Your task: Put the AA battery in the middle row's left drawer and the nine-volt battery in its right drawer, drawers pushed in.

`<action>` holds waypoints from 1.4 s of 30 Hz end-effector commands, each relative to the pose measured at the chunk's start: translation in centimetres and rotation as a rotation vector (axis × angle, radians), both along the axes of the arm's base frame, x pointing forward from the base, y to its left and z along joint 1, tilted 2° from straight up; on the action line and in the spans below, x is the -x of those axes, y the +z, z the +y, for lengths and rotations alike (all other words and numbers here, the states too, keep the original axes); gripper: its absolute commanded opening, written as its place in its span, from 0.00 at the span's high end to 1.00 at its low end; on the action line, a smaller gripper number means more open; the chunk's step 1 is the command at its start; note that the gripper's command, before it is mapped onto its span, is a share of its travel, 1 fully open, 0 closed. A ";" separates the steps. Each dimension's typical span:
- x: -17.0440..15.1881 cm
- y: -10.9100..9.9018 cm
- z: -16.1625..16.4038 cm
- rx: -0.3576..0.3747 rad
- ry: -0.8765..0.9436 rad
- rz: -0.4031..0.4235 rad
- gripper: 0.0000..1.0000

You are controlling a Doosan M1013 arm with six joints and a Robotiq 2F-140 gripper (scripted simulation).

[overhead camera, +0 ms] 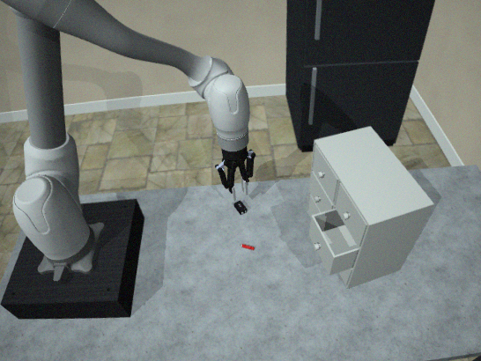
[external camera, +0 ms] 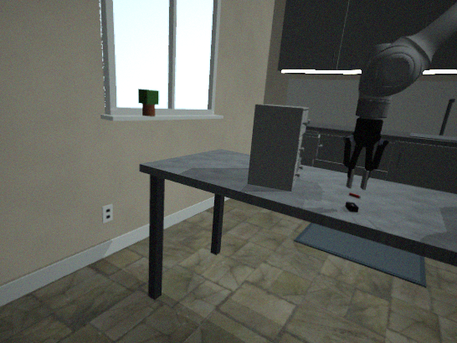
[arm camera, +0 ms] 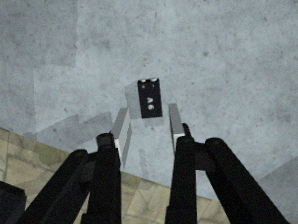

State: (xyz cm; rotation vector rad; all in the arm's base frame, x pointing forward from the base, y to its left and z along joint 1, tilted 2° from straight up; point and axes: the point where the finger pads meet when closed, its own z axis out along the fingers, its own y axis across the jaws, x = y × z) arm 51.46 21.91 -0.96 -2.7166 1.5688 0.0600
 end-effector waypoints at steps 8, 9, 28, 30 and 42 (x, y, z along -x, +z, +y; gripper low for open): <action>0.0 0.0 0.0 0.000 0.000 0.000 0.74; 0.0 0.0 0.0 0.000 0.000 0.000 0.74; 0.0 -1.8 0.1 0.000 0.000 0.000 0.74; 0.0 -2.4 0.1 0.000 0.000 0.000 0.74; 0.1 -4.7 0.1 0.000 0.000 0.000 0.74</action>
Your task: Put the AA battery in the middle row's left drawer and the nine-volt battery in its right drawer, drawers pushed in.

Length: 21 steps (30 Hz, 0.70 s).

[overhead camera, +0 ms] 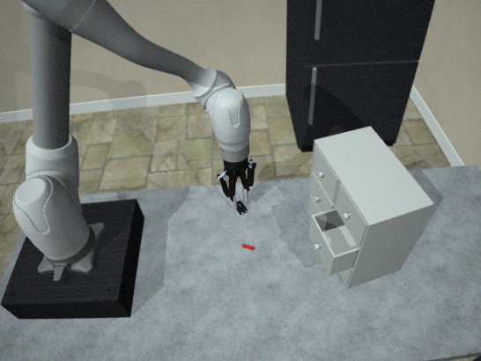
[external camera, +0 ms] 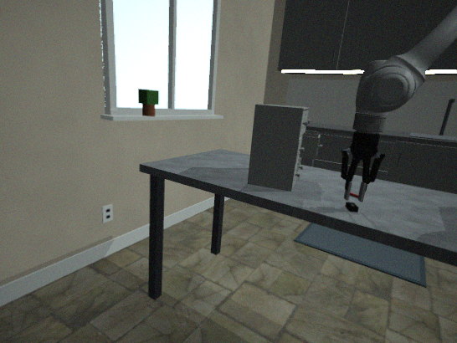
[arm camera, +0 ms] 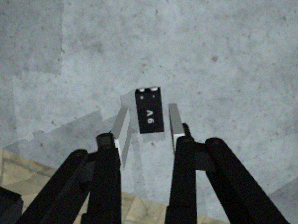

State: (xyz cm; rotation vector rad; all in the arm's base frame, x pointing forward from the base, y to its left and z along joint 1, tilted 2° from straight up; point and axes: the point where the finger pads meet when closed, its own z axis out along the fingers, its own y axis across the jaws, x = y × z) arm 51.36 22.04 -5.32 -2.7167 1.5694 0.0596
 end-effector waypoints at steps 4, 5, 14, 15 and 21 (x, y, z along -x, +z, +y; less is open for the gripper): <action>0.0 -0.7 0.0 0.000 0.000 0.000 0.74; 0.0 -0.8 0.0 0.000 0.000 0.000 0.74; 0.0 -0.8 0.0 0.000 0.000 0.000 0.74; 0.0 -0.8 0.0 0.000 0.000 0.000 0.74; 0.0 -0.8 0.0 0.000 0.000 0.000 0.74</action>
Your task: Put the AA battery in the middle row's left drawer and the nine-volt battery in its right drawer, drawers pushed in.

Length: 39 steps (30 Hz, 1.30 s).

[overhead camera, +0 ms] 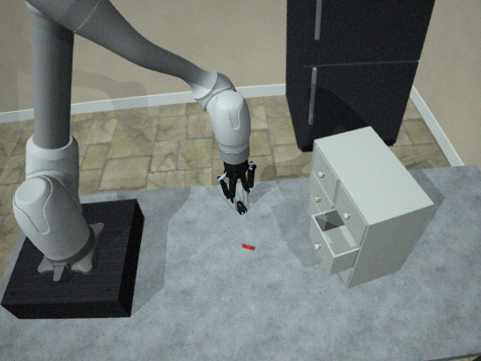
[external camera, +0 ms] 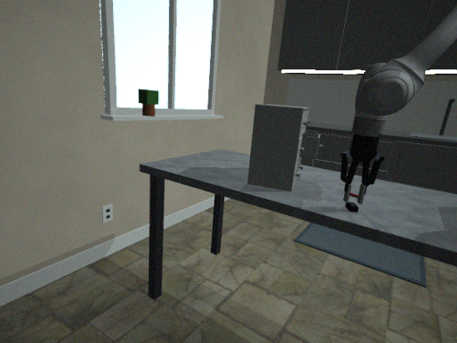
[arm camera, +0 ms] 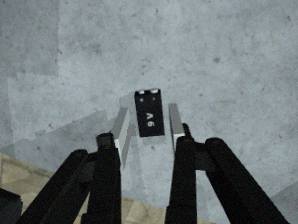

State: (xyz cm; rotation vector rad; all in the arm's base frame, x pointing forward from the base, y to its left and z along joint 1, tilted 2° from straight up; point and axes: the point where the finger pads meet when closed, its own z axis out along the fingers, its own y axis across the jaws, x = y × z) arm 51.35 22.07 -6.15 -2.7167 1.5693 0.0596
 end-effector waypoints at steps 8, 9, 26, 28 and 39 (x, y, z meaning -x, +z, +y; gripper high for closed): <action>0.0 0.0 0.0 0.000 0.000 0.000 0.74; 0.0 0.0 0.0 0.000 0.000 0.000 0.74; 0.1 -2.3 0.1 0.000 0.000 0.000 0.74; 0.1 -2.4 0.1 0.000 0.000 0.000 0.74; 0.1 -2.5 0.1 0.000 0.000 0.000 0.74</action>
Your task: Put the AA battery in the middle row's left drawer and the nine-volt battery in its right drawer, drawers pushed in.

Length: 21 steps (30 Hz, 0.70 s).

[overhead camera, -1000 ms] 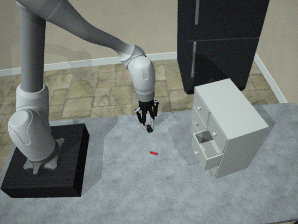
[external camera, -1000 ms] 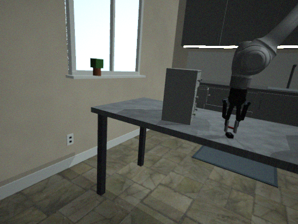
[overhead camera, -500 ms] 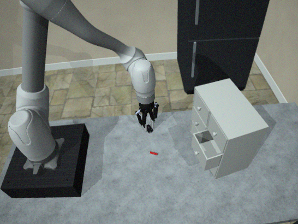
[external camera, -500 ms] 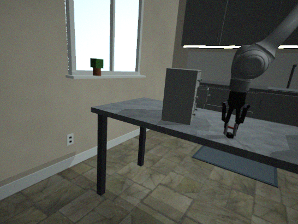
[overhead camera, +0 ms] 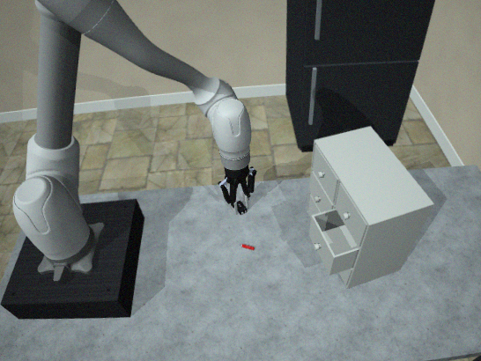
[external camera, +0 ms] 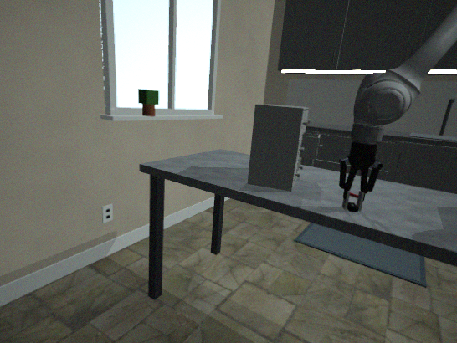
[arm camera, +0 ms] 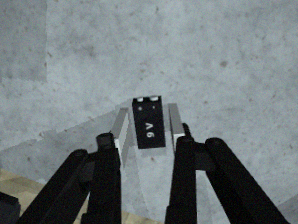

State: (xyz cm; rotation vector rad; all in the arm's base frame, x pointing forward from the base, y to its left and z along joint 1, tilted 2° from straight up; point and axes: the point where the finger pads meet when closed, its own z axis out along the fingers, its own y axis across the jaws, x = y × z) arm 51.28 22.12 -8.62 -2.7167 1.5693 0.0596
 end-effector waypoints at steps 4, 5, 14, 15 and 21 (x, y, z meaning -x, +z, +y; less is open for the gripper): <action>0.0 0.0 0.0 0.000 0.000 0.000 0.74; 0.0 0.0 0.0 0.000 0.000 0.000 0.74; 0.0 0.0 0.0 0.000 0.000 0.000 0.86; 0.0 0.0 0.0 0.000 0.000 0.000 0.86; 0.0 0.0 0.0 0.000 0.000 0.000 0.86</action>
